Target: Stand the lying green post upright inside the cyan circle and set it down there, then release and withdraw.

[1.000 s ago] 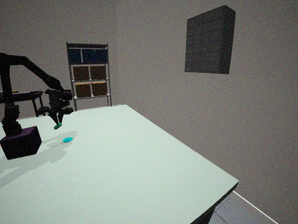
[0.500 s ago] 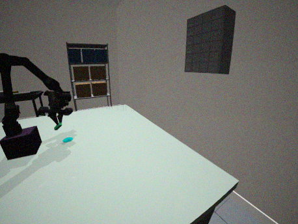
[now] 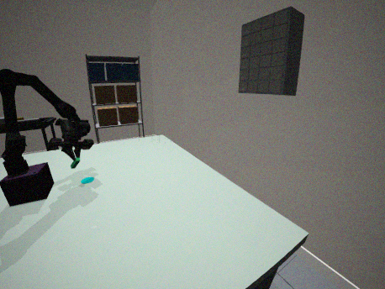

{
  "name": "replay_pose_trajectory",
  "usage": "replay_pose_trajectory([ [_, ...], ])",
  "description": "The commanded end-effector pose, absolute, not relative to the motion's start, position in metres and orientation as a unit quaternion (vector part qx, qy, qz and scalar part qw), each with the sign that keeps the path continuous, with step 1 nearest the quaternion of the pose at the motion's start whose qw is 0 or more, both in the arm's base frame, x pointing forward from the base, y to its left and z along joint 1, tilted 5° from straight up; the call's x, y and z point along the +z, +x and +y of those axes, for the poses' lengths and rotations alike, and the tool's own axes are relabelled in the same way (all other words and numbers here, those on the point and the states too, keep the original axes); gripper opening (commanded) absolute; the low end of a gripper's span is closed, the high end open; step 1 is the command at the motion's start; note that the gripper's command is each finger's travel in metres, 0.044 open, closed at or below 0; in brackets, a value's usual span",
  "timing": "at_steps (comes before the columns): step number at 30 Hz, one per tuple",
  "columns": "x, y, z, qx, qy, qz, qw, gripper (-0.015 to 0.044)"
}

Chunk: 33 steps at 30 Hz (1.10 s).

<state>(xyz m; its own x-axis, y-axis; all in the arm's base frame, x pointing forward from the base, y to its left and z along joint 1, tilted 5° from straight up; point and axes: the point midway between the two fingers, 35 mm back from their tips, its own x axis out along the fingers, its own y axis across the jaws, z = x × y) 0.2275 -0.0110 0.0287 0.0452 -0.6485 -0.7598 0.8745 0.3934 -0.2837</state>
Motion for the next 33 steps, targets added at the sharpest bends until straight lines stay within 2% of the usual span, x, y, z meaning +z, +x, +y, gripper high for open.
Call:
replay_pose_trajectory([
  [1,0.0286,0.2265,-0.0113,-0.539,0.122,0.422,0.719,0.0023],
  [33,0.0337,0.2276,-0.007,-0.54,0.089,0.325,0.771,0.0023],
])
